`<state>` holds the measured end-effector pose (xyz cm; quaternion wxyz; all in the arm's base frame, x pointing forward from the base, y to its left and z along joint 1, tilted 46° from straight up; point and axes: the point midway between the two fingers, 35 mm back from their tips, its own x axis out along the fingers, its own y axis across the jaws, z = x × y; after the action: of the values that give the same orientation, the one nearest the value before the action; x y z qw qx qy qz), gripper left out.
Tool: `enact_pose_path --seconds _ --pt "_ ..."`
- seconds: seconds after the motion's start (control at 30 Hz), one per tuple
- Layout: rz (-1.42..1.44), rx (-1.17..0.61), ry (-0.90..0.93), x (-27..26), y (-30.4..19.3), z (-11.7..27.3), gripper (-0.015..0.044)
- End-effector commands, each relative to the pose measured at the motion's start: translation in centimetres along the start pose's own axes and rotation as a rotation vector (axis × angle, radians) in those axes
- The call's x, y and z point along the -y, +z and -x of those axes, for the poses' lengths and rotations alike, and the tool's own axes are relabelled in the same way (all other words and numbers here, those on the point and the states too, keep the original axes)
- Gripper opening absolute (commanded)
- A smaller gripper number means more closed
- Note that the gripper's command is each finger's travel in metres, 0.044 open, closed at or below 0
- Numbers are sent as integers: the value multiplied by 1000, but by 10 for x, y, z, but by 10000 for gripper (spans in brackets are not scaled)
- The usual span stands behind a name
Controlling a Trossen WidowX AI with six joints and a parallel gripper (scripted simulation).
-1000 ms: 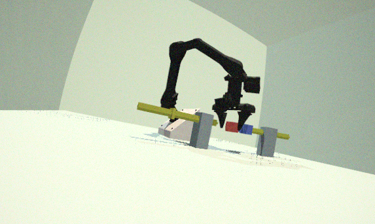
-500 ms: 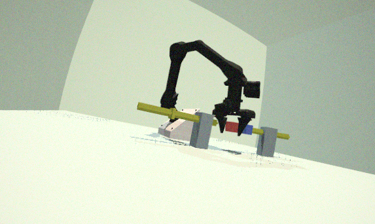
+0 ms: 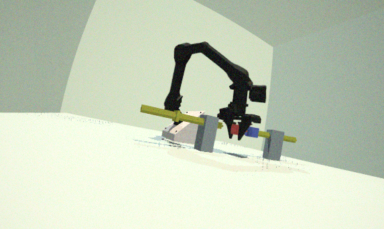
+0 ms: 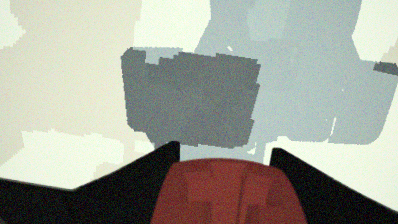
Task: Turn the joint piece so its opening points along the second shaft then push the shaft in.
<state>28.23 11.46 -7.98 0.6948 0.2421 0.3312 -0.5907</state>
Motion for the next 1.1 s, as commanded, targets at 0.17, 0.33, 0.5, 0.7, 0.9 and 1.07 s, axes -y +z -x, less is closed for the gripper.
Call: enact_pose_path --seconds 0.17,0.33,0.5,0.7,0.9,1.07 --pt "4 5 1 0 0 -1 182" --pt "4 5 1 0 0 -1 182" --pt "4 5 1 0 0 -1 182" --pt "4 5 1 0 0 -1 182" --pt "4 5 1 0 0 -1 182" --pt "4 5 1 0 0 -1 182"
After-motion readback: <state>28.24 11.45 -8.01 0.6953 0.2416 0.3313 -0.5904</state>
